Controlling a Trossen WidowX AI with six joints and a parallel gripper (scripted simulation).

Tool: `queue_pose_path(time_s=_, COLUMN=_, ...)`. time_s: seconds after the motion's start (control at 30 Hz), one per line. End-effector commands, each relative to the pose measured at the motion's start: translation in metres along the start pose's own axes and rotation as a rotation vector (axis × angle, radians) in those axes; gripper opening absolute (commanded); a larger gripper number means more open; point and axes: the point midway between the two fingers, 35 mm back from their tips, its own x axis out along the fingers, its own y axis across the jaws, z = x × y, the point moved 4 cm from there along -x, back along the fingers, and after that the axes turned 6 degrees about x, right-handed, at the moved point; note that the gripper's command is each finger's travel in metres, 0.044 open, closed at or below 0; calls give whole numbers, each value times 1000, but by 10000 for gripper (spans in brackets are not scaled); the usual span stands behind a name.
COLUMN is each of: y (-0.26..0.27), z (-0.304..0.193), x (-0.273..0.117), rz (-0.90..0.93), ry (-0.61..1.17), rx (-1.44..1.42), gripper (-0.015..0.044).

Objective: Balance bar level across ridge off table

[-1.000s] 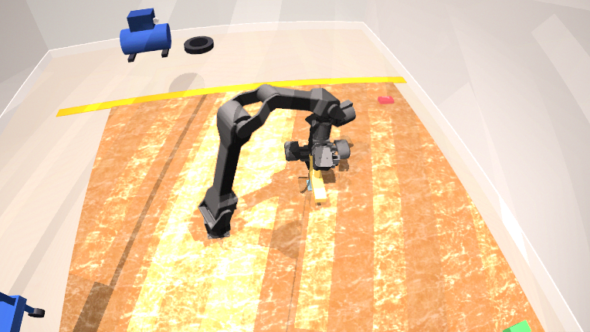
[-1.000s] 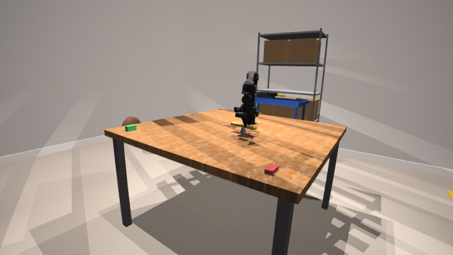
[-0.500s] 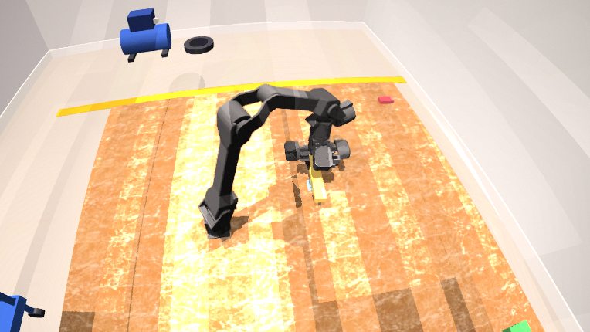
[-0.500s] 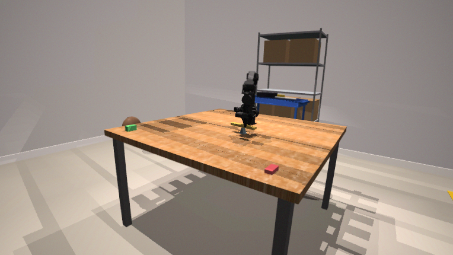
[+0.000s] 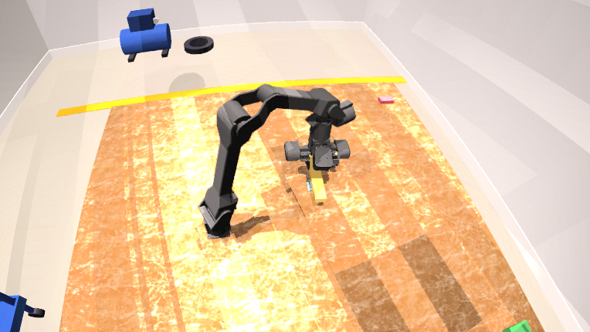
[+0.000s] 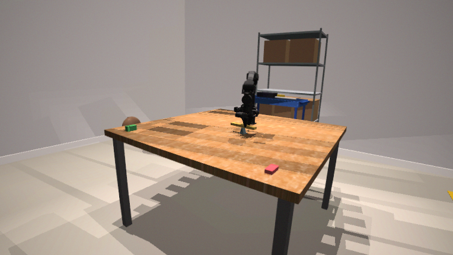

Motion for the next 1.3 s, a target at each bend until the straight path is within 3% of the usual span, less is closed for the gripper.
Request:
queue_pose_path(time_s=0.0, y=0, z=0, x=0, rz=0, ry=0, rx=0, gripper=0)
queue_pose_path(time_s=0.93, y=0, z=0, x=0, rz=0, ry=0, rx=0, gripper=0)
queue_pose_path(time_s=1.13, y=0, z=0, x=0, rz=0, ry=0, rx=0, gripper=157)
queue_pose_path(time_s=1.27, y=0, z=0, x=0, rz=0, ry=0, rx=0, gripper=167)
